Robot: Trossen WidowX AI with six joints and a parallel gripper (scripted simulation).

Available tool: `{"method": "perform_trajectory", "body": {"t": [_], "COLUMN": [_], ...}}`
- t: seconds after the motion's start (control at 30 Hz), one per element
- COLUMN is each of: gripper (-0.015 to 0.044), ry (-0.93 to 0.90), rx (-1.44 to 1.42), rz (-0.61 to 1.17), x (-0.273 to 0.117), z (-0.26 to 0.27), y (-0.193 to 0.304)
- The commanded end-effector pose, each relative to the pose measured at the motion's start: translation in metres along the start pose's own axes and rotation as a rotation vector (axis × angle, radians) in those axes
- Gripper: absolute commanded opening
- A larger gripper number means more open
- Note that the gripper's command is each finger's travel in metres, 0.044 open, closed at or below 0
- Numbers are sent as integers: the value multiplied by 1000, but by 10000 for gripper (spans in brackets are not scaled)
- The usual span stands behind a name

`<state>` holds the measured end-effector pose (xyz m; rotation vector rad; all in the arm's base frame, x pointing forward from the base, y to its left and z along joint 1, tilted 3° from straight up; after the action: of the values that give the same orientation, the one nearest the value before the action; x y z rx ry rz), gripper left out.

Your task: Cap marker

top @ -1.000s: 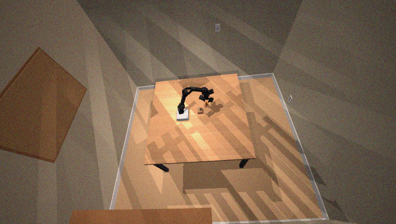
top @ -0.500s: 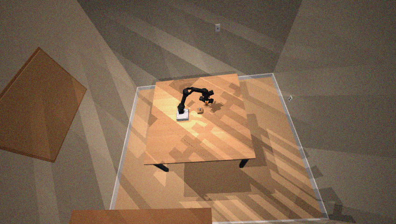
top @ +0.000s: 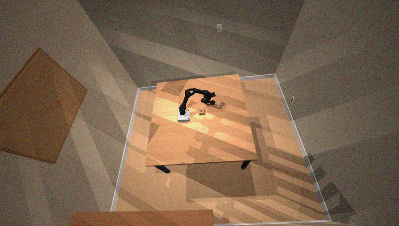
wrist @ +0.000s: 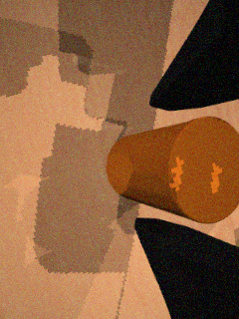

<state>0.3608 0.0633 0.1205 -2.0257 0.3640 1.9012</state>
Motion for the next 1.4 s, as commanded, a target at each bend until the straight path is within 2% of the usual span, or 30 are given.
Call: {"method": "perform_trajectory", "body": {"t": [0.0,0.3,0.43,0.47,1.0,1.37], "gripper": [172,112,7,0,0,0], "ry": [-6,-5,-5,-5,-5,-6], "rx": [4,4,4,4,4,4], "rz": [2,2,2,2,2,6], "x": [3,3,-6,-10,-59,-78], "z": [1,1,0,0,0,9], "y": [1,1,0,0,1,34]}}
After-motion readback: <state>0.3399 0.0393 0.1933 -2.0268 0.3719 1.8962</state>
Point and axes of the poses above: the point midway between the two fingers, 35 mm back from their tips, its own x axis out along the fingers, its own z axis across the jaws, y = z × x, the point moved 10 cm from there along -x, back along the fingers, and after that the axes turned 7 degrees about -x, right-handed, at the moved point
